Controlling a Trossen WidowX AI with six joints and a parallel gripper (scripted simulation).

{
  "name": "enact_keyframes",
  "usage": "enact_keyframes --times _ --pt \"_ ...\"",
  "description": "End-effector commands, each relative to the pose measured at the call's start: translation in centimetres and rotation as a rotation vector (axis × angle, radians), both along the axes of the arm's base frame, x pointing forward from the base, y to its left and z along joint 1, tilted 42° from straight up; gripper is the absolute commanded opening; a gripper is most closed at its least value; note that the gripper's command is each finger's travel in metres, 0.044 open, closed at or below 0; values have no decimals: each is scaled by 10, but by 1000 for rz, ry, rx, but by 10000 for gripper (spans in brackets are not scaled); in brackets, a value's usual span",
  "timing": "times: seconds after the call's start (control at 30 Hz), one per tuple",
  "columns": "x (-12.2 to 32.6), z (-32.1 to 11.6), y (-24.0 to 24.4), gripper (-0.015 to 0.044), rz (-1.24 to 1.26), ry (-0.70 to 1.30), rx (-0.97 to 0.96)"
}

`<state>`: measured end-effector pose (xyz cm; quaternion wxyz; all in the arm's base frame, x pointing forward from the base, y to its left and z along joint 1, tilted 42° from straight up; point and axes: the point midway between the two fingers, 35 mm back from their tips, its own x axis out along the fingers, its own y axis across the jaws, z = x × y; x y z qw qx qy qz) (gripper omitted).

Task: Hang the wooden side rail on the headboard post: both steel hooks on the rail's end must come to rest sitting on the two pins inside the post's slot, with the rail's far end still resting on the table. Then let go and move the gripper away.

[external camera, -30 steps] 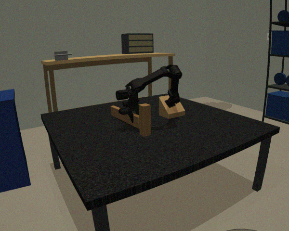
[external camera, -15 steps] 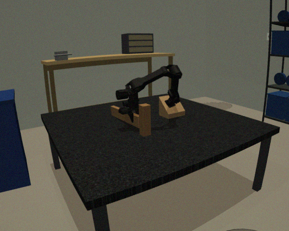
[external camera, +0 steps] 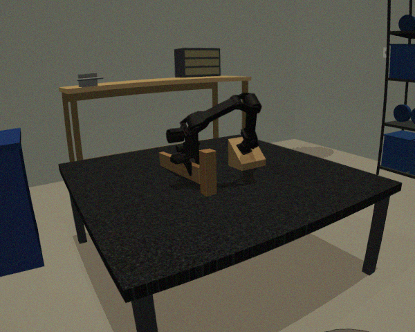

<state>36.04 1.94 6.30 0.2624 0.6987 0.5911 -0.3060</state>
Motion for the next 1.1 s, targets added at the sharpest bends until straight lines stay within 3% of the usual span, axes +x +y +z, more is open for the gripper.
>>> enact_keyframes --times 0.0,1.07 --pt "0 4 -4 0 -12 -9 -6" --pt "2 7 -1 0 -12 -9 -6"
